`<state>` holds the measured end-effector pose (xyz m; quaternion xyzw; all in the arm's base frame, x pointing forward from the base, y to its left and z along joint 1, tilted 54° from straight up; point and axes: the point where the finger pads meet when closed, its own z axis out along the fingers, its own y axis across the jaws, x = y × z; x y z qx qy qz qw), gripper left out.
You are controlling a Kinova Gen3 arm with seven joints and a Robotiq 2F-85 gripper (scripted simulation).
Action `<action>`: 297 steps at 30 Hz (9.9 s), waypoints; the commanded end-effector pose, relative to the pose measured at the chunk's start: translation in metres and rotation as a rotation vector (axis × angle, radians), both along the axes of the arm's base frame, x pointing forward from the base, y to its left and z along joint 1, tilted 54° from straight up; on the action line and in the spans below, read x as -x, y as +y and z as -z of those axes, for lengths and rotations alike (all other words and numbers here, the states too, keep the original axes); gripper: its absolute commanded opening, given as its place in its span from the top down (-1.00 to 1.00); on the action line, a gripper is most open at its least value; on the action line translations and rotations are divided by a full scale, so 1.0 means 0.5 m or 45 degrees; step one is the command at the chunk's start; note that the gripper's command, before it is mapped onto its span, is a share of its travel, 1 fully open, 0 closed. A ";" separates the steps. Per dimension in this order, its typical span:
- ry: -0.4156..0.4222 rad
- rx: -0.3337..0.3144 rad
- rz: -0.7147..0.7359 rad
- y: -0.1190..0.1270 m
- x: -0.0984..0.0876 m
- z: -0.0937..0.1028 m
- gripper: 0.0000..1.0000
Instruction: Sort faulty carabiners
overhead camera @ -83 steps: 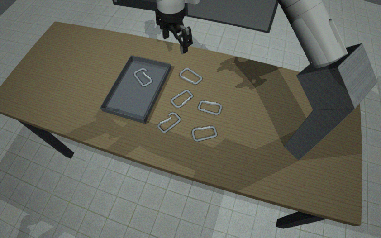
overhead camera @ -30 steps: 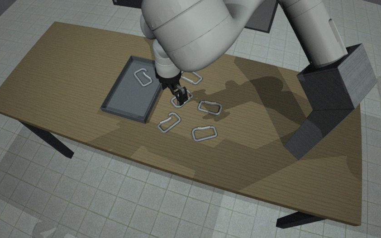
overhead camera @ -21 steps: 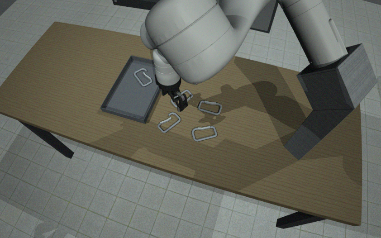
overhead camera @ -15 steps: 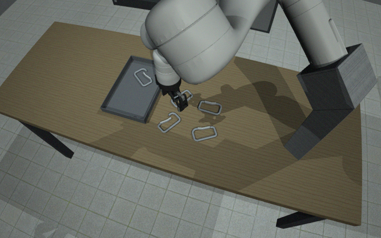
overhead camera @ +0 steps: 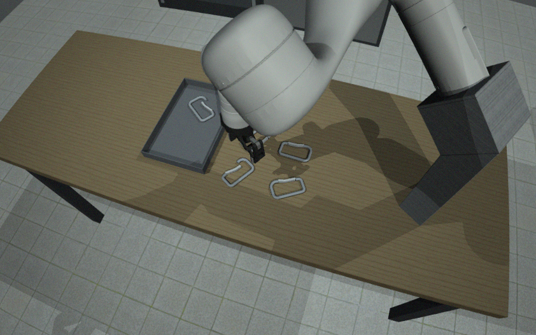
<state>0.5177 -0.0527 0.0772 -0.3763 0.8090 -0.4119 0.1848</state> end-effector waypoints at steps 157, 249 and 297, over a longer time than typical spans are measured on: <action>-0.003 0.002 0.007 -0.014 -0.075 -0.122 1.00; -0.004 0.001 0.002 -0.135 -0.327 -0.219 1.00; -0.003 0.001 0.002 -0.029 -0.204 -0.338 -1.00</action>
